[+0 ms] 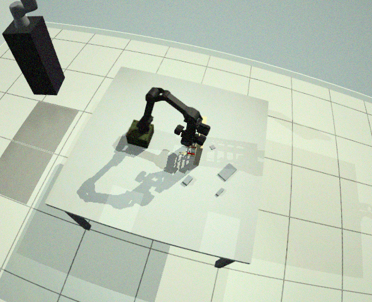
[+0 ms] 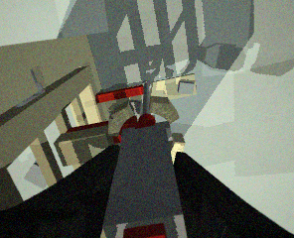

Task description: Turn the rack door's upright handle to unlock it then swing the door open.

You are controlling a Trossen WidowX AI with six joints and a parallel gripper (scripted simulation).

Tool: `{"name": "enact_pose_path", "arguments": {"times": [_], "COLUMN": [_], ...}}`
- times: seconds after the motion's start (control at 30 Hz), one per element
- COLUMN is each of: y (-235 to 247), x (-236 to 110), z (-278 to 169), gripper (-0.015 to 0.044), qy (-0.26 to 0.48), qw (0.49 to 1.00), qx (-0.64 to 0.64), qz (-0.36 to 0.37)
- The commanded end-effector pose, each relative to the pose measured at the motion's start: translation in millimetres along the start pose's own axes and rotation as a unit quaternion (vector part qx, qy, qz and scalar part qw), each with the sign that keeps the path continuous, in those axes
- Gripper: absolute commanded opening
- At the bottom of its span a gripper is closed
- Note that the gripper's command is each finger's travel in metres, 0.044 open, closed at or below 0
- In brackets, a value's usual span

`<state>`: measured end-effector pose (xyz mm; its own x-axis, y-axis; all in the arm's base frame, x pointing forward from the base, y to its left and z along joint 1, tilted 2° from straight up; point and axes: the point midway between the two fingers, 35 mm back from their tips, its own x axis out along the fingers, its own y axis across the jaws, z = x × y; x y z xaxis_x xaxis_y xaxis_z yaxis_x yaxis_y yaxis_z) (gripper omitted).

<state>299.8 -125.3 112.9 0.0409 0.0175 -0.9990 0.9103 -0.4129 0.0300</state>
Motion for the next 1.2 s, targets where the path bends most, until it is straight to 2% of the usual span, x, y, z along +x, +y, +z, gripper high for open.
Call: {"name": "enact_pose_path", "arguments": {"times": [0.0,0.3,0.33,0.43,0.73,0.93,1.17], "y": [0.1,0.1,0.1,0.1,0.0,-0.4,-0.5], "x": [0.5,0.5,0.5,0.5,0.6,0.6,0.6], "z": [-0.5,-0.5,-0.5,-0.5,-0.4,-0.2,-0.2], "gripper": [0.0042,0.0278,0.0287,0.0287,0.0287,0.0287,0.0287], "qy": [0.002,0.002,0.002,0.002,0.002,0.001,0.0], "qw": [1.0,1.0,1.0,1.0,0.97,0.922,0.842], "qx": [0.012,0.012,0.012,-0.024,-0.245,-0.386,-0.539], "qz": [0.0,0.0,0.0,0.0,0.001,0.0,0.0]}}
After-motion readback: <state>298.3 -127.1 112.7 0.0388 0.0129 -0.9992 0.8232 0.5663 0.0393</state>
